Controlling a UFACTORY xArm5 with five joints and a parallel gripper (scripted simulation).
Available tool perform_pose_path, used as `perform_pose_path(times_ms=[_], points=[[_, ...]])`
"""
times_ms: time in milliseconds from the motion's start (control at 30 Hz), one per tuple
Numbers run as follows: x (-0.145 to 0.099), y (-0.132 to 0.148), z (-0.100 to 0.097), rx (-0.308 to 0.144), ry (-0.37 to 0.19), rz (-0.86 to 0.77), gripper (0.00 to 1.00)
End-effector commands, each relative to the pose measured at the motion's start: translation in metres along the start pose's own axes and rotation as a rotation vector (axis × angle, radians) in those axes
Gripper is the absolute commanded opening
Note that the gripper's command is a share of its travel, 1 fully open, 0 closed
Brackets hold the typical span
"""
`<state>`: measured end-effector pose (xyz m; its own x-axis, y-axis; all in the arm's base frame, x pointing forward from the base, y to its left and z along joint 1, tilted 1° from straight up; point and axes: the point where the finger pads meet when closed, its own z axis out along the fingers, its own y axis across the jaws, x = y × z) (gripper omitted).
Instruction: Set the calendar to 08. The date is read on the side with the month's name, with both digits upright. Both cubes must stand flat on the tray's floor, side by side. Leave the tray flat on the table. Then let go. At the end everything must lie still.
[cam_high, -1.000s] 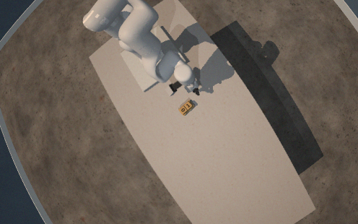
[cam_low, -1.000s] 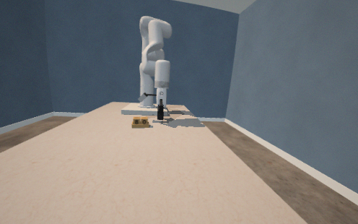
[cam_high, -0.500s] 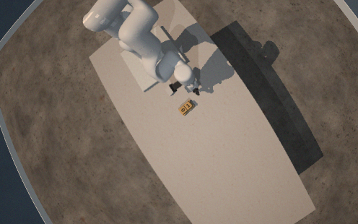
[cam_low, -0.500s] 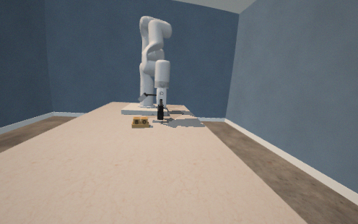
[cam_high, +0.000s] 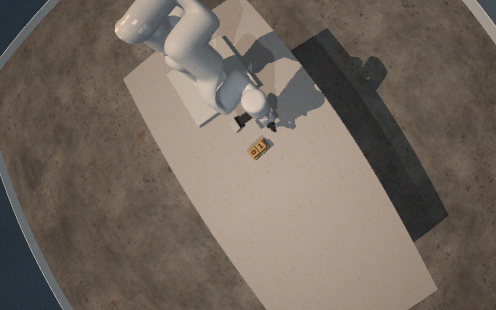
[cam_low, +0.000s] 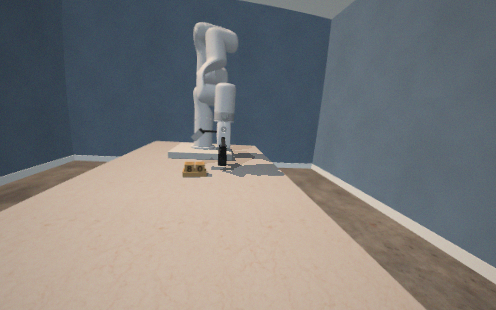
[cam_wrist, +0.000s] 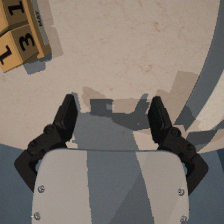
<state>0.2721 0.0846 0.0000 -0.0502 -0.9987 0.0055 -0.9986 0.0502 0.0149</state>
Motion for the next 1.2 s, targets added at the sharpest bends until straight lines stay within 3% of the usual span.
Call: perform_pose_path(times_ms=[0,767,1167], points=[[0.0,-0.001,-0.001,0.003,-0.001,0.0,1.0],[0.0,-0.001,-0.002,0.003,-0.001,0.0,1.0],[0.0,-0.001,-0.03,0.003,-0.001,0.0,1.0]])
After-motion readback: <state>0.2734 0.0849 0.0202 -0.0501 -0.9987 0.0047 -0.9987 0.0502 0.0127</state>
